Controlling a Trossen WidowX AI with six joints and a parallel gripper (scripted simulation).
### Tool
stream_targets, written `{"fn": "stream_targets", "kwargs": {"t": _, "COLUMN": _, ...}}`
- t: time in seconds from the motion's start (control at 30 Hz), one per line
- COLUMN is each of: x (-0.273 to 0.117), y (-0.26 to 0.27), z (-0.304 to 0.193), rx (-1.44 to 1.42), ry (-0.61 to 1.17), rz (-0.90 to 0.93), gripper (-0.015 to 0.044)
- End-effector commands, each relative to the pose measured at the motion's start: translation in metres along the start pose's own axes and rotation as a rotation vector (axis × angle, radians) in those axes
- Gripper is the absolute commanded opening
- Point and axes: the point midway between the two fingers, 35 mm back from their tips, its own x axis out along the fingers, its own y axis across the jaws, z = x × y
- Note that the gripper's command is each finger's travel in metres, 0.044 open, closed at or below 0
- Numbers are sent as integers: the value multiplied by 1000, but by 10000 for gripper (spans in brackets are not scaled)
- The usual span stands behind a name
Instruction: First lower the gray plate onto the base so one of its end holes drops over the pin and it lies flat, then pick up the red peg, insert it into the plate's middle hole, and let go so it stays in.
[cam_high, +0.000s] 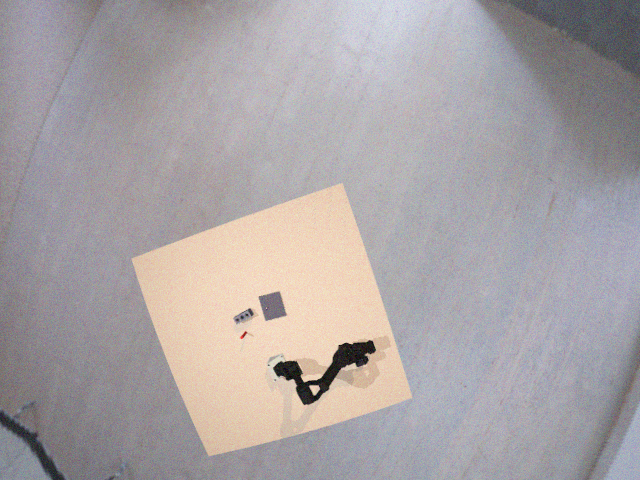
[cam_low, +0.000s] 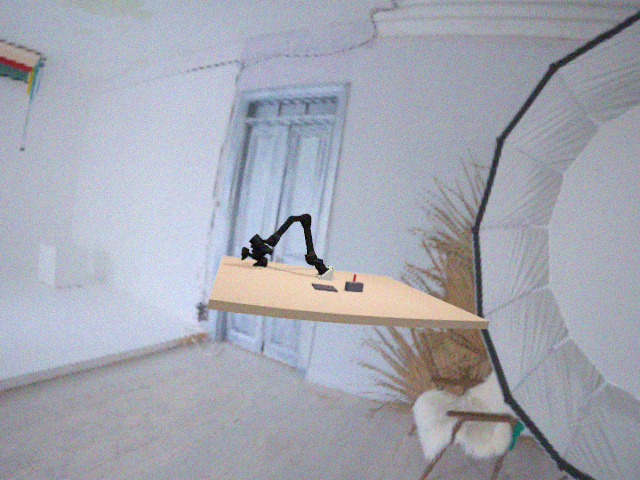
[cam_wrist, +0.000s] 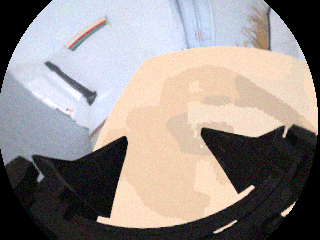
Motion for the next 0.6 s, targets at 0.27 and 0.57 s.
{"fn": "stream_targets", "kwargs": {"t": 0.27, "x": -73, "y": 79, "z": -82, "rx": 3, "ry": 406, "rz": 233, "gripper": 440}}
{"fn": "stream_targets", "kwargs": {"t": 0.57, "x": -148, "y": 134, "z": -159, "rx": 1, "ry": 768, "rz": 324, "gripper": 440}}
